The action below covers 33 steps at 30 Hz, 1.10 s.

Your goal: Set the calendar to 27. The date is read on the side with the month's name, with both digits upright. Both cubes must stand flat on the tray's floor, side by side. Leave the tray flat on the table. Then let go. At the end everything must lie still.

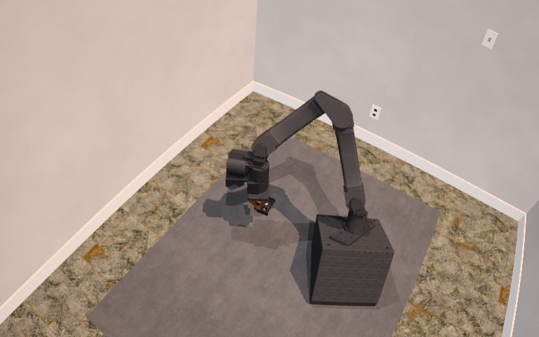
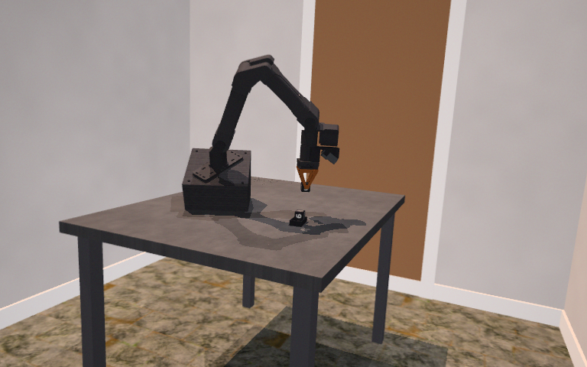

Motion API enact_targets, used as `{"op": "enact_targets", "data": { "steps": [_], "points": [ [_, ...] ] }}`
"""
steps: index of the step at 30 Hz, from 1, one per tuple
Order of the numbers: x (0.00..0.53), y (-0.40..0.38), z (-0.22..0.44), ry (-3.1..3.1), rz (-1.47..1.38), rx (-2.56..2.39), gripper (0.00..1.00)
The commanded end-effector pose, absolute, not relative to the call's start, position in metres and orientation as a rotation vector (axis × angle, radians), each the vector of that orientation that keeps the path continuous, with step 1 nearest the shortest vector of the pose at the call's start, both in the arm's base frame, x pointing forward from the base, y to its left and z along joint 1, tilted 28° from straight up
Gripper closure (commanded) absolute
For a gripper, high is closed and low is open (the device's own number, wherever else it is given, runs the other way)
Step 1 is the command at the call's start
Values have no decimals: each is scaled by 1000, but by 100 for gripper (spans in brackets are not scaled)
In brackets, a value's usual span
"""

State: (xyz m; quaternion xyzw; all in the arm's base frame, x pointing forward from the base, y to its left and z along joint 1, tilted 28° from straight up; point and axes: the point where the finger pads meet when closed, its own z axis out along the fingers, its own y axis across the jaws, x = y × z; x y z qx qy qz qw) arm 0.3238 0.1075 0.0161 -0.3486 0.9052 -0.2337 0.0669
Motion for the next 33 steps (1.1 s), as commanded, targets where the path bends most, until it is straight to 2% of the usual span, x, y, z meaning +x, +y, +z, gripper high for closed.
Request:
{"op": "enact_targets", "data": {
  "steps": [1,12,33],
  "points": [
    [325,120,18,2758,-658,-776,74],
    [320,132,10,2784,-619,-488,74],
    [321,130,5,2785,-618,-480,74]
  ]
}}
